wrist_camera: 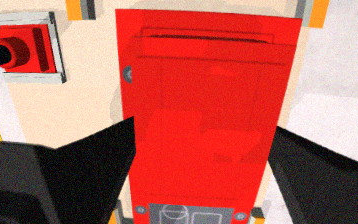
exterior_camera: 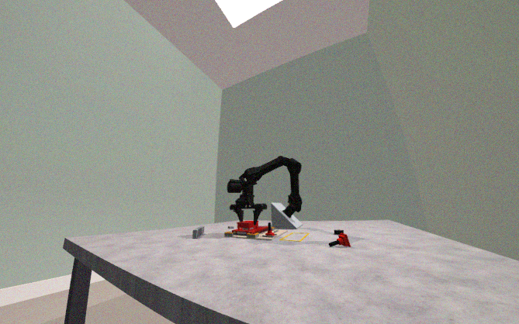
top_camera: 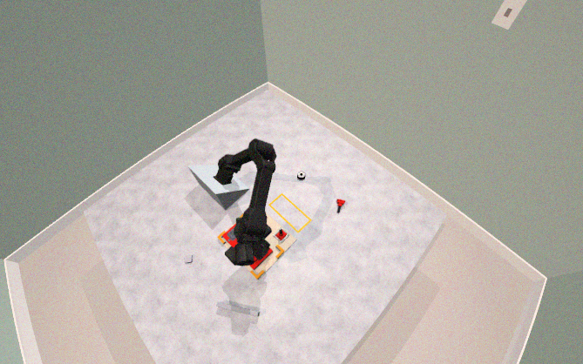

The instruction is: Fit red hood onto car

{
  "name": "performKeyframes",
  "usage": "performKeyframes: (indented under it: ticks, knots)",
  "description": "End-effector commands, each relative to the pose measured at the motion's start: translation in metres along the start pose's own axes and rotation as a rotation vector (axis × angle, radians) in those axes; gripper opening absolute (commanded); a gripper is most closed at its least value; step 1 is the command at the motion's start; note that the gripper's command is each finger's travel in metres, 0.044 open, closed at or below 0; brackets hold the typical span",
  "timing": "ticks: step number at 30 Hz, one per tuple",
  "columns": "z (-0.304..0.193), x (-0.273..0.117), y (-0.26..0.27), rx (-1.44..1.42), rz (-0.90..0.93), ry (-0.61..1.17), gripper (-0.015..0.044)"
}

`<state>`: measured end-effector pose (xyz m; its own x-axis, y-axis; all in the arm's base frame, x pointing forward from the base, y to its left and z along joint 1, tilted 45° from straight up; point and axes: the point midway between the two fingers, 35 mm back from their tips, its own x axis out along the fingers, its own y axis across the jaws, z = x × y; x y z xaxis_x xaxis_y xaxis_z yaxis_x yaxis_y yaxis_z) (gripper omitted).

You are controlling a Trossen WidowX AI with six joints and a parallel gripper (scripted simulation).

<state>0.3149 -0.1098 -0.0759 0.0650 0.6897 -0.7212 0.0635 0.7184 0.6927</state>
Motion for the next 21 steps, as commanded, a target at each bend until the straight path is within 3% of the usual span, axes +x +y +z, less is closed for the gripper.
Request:
performKeyframes:
  ticks: [1, 21]
  knots:
    - [0.0001, -0.003, -0.0004, 0.0, -0.001, -0.001, 0.0]
    - [0.0001, -0.0059, -0.0004, -0.001, -0.002, -0.001, 0.0]
